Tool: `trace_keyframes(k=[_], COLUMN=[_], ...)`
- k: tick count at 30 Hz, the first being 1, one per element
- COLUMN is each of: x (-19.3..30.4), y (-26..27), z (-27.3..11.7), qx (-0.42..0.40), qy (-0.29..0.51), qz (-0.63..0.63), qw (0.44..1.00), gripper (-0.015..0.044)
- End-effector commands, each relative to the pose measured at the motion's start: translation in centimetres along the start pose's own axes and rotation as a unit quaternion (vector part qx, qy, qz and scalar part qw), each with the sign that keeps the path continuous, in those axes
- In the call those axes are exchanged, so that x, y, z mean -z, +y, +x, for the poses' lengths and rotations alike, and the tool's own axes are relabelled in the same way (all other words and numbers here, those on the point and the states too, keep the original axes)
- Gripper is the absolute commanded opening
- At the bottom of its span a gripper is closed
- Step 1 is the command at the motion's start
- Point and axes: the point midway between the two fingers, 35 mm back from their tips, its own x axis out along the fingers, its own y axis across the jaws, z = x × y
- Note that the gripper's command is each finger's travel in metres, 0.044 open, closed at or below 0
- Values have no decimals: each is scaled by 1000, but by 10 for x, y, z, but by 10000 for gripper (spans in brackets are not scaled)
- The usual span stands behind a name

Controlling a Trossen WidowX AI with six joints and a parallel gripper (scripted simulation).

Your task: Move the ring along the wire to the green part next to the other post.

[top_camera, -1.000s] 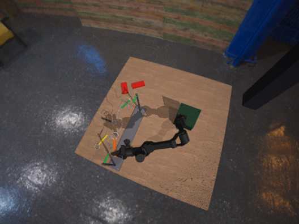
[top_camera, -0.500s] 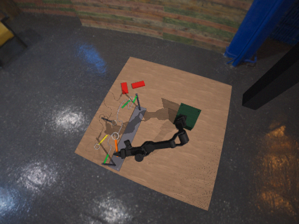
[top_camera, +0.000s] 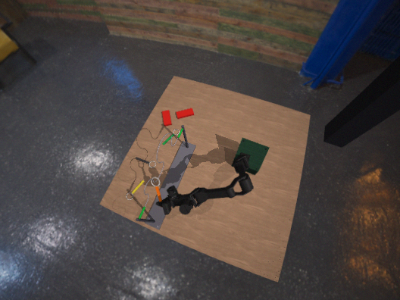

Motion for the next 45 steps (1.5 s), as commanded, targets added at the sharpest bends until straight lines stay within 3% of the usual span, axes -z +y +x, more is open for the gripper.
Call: trace_keyframes(k=[1, 27, 45], x=[0, -30, -58], y=[-14, -92, -119], z=[-2, -28, -48], qx=[23, 166, 219], qy=[7, 40, 51], qz=[-39, -291, -385], qw=[999, 941, 895], gripper=[-150, -150, -150])
